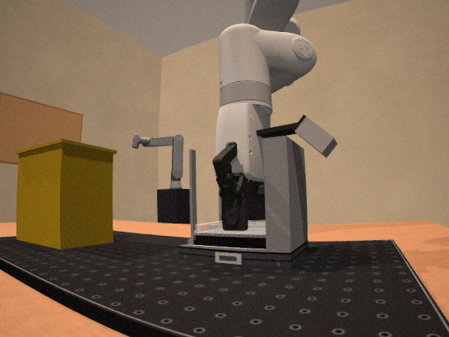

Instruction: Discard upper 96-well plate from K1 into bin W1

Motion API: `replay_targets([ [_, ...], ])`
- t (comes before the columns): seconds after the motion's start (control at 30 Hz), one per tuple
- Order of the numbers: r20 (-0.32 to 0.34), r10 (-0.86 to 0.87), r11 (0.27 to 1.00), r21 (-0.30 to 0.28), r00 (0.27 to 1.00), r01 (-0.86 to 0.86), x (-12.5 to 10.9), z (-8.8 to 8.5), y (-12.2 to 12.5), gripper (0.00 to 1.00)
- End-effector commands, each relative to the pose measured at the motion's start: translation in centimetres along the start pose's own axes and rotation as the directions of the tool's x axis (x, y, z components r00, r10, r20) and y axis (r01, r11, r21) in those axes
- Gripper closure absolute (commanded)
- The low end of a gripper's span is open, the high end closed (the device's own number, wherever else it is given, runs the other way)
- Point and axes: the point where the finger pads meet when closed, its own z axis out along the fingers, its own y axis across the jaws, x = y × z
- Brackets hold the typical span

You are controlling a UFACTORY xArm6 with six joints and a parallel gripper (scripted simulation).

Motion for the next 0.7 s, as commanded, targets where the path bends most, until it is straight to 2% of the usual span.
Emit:
replay_targets([
  [0.0,-0.001,0.0,1.0,-0.002,1.0,0.0,0.05,-0.06,0.1,0.0],
  [0.07,-0.001,0.0,1.0,-0.002,1.0,0.0,0.05,-0.06,0.1,0.0],
  [0.1,-0.001,0.0,1.0,-0.003,1.0,0.0,0.04,-0.12,0.09,1.0],
  [0.67,-0.001,0.0,1.0,-0.002,1.0,0.0,0.04,-0.12,0.09,1.0],
])
